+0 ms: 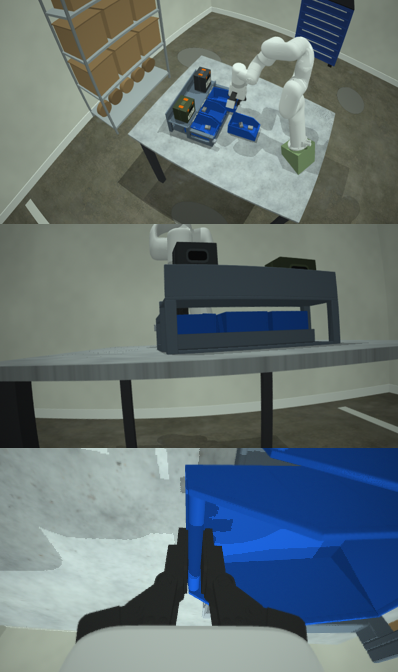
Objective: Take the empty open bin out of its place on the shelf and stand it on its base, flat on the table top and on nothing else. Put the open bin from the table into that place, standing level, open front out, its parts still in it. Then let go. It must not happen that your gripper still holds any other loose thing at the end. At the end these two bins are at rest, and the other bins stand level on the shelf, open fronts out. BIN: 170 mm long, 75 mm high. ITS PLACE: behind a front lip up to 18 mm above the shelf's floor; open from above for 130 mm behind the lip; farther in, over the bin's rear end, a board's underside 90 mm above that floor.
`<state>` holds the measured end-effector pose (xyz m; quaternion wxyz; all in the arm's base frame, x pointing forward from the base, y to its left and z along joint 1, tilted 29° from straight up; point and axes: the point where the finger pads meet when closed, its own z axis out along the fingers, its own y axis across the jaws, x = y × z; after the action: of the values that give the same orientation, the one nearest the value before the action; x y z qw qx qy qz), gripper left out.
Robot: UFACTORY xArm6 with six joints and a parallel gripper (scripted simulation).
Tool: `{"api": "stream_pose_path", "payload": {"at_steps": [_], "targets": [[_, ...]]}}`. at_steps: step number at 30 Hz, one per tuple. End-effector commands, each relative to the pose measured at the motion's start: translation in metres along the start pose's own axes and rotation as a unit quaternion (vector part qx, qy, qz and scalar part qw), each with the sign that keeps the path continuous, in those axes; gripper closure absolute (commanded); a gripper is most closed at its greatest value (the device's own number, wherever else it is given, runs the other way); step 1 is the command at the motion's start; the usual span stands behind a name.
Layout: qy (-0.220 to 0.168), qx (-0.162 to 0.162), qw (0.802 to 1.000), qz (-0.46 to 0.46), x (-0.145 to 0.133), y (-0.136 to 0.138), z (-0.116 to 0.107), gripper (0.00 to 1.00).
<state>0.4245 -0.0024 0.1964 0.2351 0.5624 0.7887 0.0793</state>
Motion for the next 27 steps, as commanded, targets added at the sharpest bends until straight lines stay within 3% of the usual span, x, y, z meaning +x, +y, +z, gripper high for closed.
{"api": "stream_pose_path", "payload": {"at_steps": [1,27], "targets": [[0.000,-0.002,1.000,0.000,-0.001,-0.008,-0.002,1.00],[0.000,-0.002,1.000,0.000,-0.001,-0.081,-0.001,1.00]]}}
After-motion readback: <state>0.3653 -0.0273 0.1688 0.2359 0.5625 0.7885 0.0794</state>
